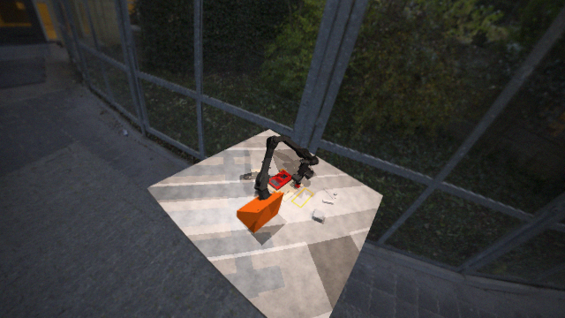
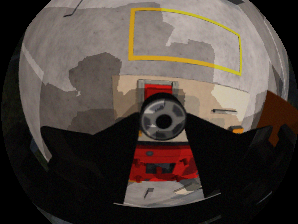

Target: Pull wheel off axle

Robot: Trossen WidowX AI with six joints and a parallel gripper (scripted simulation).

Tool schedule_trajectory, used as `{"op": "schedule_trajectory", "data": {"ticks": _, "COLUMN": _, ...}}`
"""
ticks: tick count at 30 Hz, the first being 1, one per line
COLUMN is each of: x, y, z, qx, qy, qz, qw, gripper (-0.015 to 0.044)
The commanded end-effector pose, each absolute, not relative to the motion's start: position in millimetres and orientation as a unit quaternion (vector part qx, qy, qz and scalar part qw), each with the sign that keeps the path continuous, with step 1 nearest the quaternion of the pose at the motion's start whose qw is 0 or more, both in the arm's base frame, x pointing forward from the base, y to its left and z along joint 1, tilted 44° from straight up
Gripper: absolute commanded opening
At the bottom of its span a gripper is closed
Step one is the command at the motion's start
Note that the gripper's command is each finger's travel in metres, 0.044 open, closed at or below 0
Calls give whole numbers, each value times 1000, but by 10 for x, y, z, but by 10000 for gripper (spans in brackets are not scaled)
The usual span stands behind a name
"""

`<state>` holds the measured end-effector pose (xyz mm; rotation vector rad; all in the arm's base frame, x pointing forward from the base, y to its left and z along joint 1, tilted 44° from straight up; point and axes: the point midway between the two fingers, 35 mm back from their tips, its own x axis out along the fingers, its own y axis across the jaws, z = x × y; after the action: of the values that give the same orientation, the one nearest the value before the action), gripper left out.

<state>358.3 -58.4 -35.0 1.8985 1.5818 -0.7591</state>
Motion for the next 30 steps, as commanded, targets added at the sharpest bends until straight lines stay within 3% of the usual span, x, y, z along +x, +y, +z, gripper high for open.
{"op": "schedule_trajectory", "data": {"ticks": 1, "x": 3582, "y": -623, "z": -317, "qx": 707, "qy": 585, "qz": -283, "qw": 279, "gripper": 0}}
{"op": "schedule_trajectory", "data": {"ticks": 30, "x": 3565, "y": -687, "z": -248, "qx": 708, "qy": 584, "qz": -283, "qw": 278, "gripper": 0}}
